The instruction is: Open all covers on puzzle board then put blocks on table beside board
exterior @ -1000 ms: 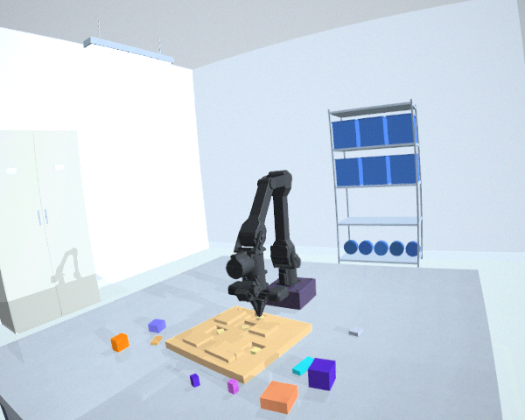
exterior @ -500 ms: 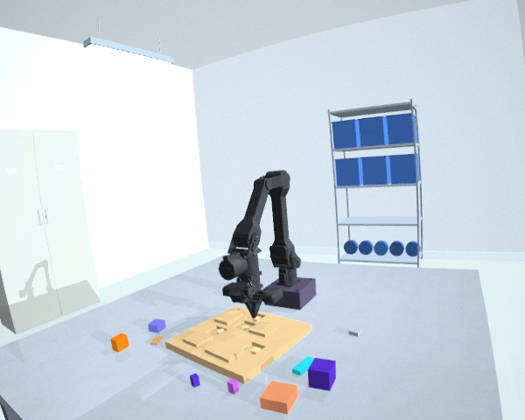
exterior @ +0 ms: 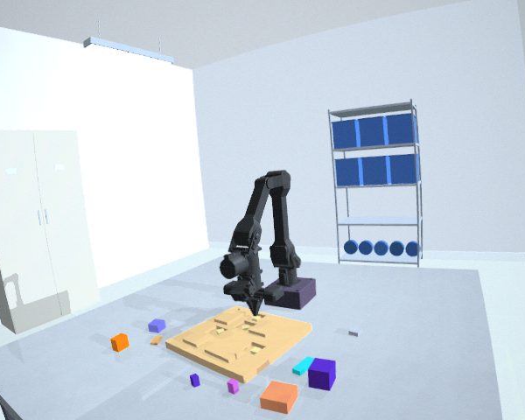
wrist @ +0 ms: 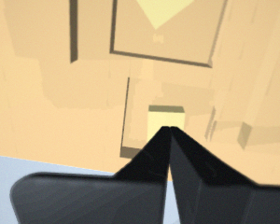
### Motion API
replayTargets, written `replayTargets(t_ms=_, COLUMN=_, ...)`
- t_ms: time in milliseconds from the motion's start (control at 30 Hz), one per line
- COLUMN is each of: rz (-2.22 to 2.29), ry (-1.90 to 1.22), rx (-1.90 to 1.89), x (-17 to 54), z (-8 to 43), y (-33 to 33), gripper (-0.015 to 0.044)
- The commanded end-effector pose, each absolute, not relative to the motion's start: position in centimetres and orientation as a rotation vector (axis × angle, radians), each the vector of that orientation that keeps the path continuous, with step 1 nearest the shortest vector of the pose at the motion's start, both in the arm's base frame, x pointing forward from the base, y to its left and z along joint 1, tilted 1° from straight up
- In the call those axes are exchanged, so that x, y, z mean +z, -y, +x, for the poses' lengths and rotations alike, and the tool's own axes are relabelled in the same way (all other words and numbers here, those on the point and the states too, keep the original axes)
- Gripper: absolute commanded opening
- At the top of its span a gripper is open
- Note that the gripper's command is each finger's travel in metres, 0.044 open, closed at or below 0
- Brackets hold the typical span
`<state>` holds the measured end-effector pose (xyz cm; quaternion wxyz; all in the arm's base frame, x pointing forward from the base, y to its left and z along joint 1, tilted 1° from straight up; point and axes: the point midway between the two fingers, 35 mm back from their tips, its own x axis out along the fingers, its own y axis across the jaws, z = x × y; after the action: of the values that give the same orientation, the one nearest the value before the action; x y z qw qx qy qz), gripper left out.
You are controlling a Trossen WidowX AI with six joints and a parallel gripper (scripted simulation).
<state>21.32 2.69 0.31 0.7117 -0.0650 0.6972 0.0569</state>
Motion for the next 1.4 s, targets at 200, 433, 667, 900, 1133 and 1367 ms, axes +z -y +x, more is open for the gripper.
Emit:
replayTargets(t_ms=200, rz=-0.143, ry=-1.539, rx=0.124, x=3.5, z=21.4, y=-2.8, gripper=0.0144)
replayTargets(t_ms=433, rz=-0.141, ry=-1.534, rx=0.123, x=6.1, z=21.2, y=-2.8, gripper=0.0144)
replayTargets(t_ms=667, rz=-0.141, ry=-1.533, rx=0.123, x=5.0, z=21.3, y=-2.8, gripper=0.0144)
replayTargets(t_ms=900, rz=-0.141, ry=-1.534, rx=0.123, x=3.2, z=21.3, y=-2.8, gripper=0.0144)
replayTargets(t_ms=1133, rz=-0.141, ry=-1.534, rx=0.123, x=2.6, z=21.3, y=-2.8, gripper=0.0144)
replayTargets(t_ms=1367, rz=-0.141, ry=-1.534, rx=0.123, x=2.6, z=21.3, y=-2.8, gripper=0.0144)
